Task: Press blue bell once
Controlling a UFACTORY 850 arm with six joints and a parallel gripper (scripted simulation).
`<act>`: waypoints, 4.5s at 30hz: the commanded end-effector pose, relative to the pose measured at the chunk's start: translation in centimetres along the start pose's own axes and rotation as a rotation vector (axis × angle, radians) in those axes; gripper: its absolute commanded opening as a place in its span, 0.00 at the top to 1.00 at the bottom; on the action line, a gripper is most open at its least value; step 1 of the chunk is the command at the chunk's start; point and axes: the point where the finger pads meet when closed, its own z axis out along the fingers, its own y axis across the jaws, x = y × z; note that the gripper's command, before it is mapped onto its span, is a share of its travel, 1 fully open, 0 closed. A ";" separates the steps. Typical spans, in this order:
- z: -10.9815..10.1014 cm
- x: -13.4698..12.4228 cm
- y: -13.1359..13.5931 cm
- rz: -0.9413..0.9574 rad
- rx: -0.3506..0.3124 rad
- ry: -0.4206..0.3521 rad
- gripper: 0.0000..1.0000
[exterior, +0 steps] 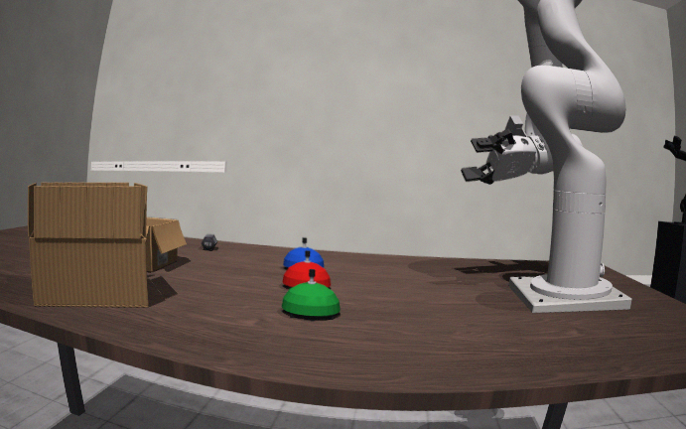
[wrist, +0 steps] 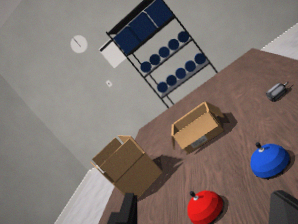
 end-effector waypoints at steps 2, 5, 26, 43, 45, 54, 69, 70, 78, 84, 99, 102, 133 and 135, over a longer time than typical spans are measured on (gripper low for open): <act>1.8 -3.4 1.3 -0.098 0.150 -0.282 0.00; 2.1 -4.3 2.3 -0.170 0.223 -0.440 0.00; 10.7 -1.6 13.0 -0.941 0.544 -1.327 0.00; 31.2 6.3 12.9 -1.745 0.616 -1.526 0.00; 31.4 6.4 12.8 -1.750 0.617 -1.525 0.00; 31.4 6.4 12.8 -1.750 0.617 -1.525 1.00; 31.4 6.4 12.8 -1.750 0.617 -1.525 1.00; 31.4 6.4 12.8 -1.750 0.617 -1.525 1.00; 31.4 6.4 12.8 -1.750 0.617 -1.525 1.00; 31.4 6.4 12.8 -1.750 0.617 -1.525 1.00; 31.4 6.3 12.9 -1.750 0.617 -1.525 1.00; 31.4 6.3 12.9 -1.750 0.617 -1.525 1.00; 32.2 3.3 15.4 -1.750 0.617 -1.525 1.00; 32.2 3.2 15.5 -1.750 0.617 -1.525 1.00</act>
